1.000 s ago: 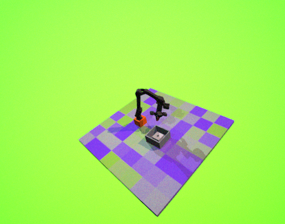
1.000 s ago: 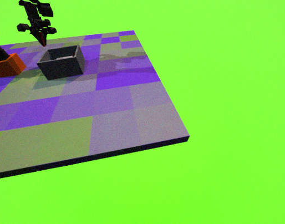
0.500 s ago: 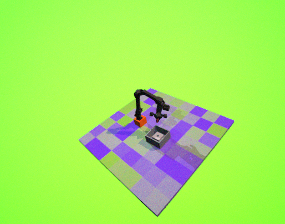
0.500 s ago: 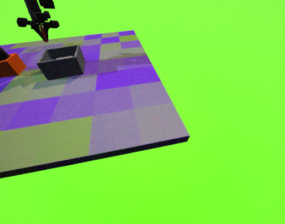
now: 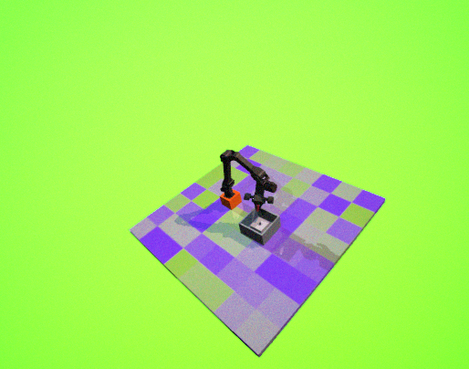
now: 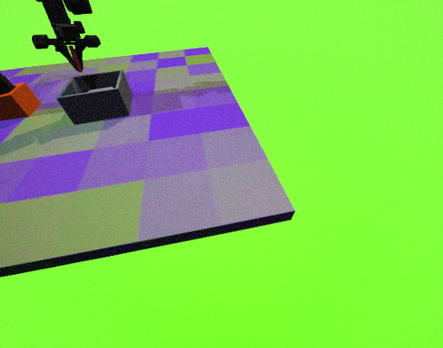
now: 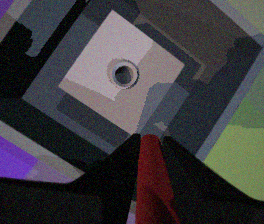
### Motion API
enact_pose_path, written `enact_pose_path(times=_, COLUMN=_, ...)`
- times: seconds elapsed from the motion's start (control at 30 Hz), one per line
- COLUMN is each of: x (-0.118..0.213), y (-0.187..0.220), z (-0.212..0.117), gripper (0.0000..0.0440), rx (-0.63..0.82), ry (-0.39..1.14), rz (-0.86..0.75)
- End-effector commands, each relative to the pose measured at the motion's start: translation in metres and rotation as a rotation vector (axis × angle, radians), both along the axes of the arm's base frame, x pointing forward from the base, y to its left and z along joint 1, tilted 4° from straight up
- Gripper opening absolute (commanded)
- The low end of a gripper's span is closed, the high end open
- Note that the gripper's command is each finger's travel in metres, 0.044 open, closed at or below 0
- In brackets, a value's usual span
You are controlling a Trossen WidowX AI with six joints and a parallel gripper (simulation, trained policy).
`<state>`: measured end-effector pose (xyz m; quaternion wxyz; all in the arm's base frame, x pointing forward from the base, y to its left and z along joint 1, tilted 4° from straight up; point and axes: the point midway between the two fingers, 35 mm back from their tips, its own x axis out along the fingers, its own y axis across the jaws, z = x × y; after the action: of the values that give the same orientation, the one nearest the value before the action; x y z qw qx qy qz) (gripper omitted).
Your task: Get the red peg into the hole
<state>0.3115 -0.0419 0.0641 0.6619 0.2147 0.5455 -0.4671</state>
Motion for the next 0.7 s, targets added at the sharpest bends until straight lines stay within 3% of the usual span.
enact_pose_path(times=0.0, x=0.014, y=-0.018, z=-0.009, gripper=0.0000, rx=0.028, ry=-0.013, rz=0.002)
enact_pose_path(times=0.4, x=0.036, y=-0.047, z=-0.043, gripper=0.0006, rx=0.118, ry=-0.023, rz=0.082)
enact_pose_path(times=0.67, x=0.033, y=-0.049, z=-0.070, gripper=0.0173, rx=0.194, ry=0.025, rz=0.128)
